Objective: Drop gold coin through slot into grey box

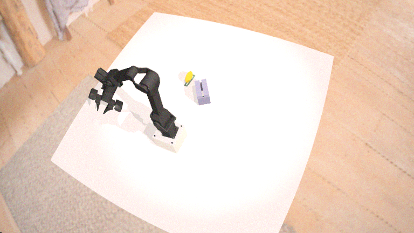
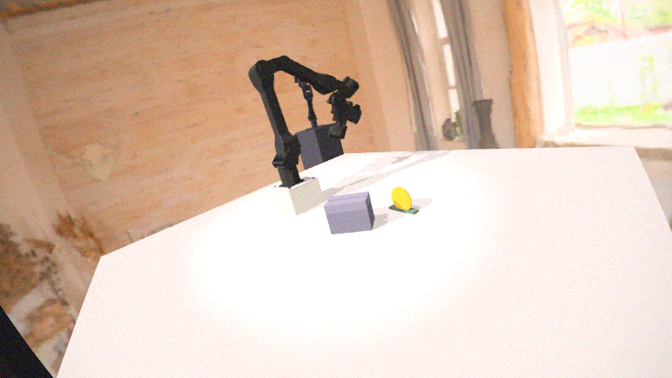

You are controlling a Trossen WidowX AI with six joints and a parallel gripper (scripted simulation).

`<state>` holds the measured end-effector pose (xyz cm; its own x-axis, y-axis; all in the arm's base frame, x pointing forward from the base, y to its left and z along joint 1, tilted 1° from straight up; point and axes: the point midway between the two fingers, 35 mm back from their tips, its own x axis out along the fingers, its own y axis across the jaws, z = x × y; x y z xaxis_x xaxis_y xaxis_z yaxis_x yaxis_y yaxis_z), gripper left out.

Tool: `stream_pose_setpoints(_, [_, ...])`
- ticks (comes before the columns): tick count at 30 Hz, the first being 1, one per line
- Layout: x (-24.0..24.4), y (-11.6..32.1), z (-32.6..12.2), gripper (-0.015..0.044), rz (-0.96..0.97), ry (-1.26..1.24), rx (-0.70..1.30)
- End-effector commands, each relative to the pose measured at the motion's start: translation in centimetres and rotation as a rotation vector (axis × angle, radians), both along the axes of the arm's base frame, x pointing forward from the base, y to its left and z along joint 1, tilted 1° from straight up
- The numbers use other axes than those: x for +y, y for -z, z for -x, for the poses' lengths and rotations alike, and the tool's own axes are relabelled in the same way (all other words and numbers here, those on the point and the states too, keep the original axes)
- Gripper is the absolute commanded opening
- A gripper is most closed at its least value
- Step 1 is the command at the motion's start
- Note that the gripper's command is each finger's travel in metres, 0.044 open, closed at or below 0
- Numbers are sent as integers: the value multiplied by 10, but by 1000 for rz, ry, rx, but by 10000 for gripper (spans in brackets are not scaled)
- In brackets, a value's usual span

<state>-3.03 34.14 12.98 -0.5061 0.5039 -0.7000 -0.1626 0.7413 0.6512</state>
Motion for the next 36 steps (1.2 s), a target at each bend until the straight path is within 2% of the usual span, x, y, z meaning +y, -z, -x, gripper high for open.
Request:
stream_pose_setpoints(1, [6, 7, -71, 161, 31, 131, -112])
stream_pose_setpoints(10, [-38, 24, -224, 161, 196, 361, -308])
stream_pose_setpoints(15, [-95, 31, -300, 161, 330, 452, -388])
stream_pose_setpoints(20, [-169, 36, -357, 161, 480, 516, -425])
stream_pose_setpoints(28, [-285, 42, -399, 161, 682, 561, -405])
stream_pose_setpoints(33, [-288, 45, -397, 161, 686, 561, -403])
stream_pose_setpoints(36, [-288, 74, -398, 161, 686, 561, -403])
